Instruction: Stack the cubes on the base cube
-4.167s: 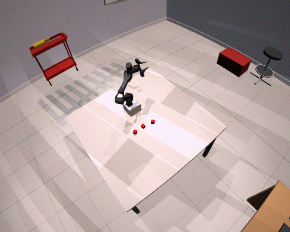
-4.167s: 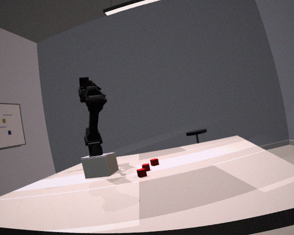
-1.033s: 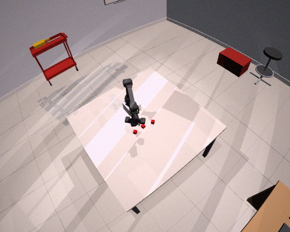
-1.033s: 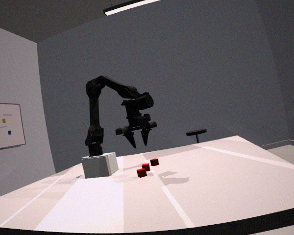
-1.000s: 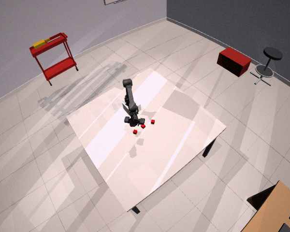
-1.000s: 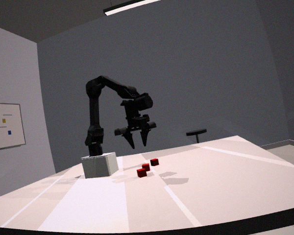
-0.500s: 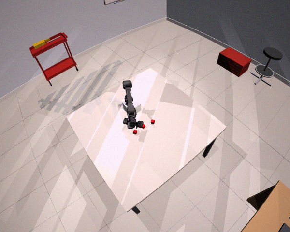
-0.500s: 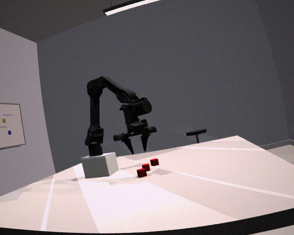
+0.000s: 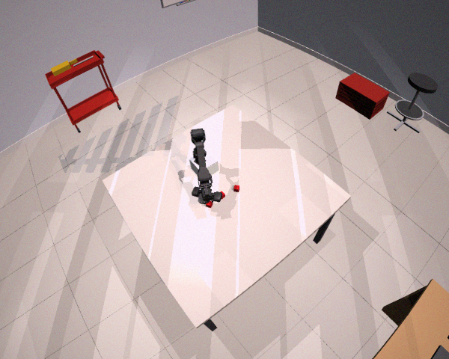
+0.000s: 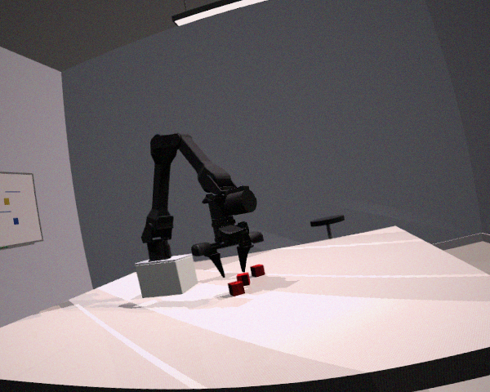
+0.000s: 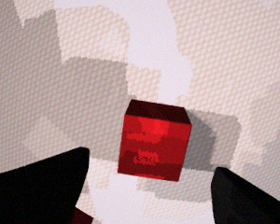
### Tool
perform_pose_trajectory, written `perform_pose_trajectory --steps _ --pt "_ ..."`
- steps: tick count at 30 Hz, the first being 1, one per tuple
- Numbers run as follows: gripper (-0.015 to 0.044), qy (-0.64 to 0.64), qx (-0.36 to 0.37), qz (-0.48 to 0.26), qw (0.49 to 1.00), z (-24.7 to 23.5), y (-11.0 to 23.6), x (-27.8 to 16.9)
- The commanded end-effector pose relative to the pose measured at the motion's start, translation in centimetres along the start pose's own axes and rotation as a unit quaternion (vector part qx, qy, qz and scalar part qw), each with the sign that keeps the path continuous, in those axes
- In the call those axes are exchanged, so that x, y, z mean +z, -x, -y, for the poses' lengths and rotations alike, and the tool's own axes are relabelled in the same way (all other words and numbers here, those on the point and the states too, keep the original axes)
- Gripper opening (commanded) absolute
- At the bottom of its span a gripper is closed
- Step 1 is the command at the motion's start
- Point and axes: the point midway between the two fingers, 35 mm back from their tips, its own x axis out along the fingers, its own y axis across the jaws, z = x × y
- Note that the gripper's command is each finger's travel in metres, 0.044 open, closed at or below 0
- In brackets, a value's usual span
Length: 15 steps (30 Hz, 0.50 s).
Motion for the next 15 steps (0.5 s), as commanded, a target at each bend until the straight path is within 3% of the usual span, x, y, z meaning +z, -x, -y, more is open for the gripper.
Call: perform_pose_trajectory --steps 1,15 --pt "0.0265 -0.003 0.0 -0.004 1.0 0.1 -0.7 -0.2" --pt "0.0265 -0.003 0.0 -0.004 1.0 0.0 -2.9 -0.2"
